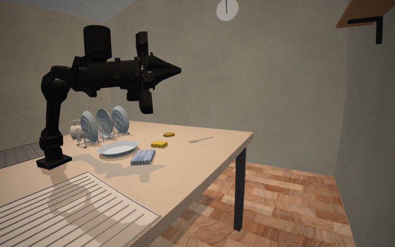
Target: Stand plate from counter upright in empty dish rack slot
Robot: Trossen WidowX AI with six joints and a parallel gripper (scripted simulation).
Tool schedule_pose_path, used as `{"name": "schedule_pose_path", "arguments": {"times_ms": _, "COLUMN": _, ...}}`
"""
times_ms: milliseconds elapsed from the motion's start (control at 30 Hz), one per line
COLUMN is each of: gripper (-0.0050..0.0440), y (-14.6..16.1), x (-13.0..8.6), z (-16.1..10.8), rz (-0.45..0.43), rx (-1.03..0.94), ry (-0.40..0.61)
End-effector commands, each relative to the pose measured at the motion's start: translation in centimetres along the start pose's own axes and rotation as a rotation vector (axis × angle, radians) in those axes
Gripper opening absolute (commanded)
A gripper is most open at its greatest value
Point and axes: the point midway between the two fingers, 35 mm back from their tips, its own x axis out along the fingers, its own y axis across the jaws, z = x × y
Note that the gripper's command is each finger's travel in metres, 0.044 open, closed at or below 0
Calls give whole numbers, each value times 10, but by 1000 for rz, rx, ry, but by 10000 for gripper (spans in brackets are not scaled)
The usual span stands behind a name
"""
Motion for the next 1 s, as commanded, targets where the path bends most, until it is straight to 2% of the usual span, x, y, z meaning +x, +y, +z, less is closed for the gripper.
{"name": "schedule_pose_path", "arguments": {"times_ms": 0, "gripper": 0, "y": 0, "x": 0, "z": 0, "rz": 0, "rx": 0, "ry": 0}}
{"name": "schedule_pose_path", "arguments": {"times_ms": 533, "gripper": 0, "y": 0, "x": 0, "z": 0, "rz": 0, "rx": 0, "ry": 0}}
{"name": "schedule_pose_path", "arguments": {"times_ms": 867, "gripper": 235, "y": 0, "x": -1, "z": 1, "rz": 5, "rx": -1, "ry": -2}}
{"name": "schedule_pose_path", "arguments": {"times_ms": 967, "gripper": 307, "y": 6, "x": -15, "z": 16, "rz": 76, "rx": -15, "ry": -32}}
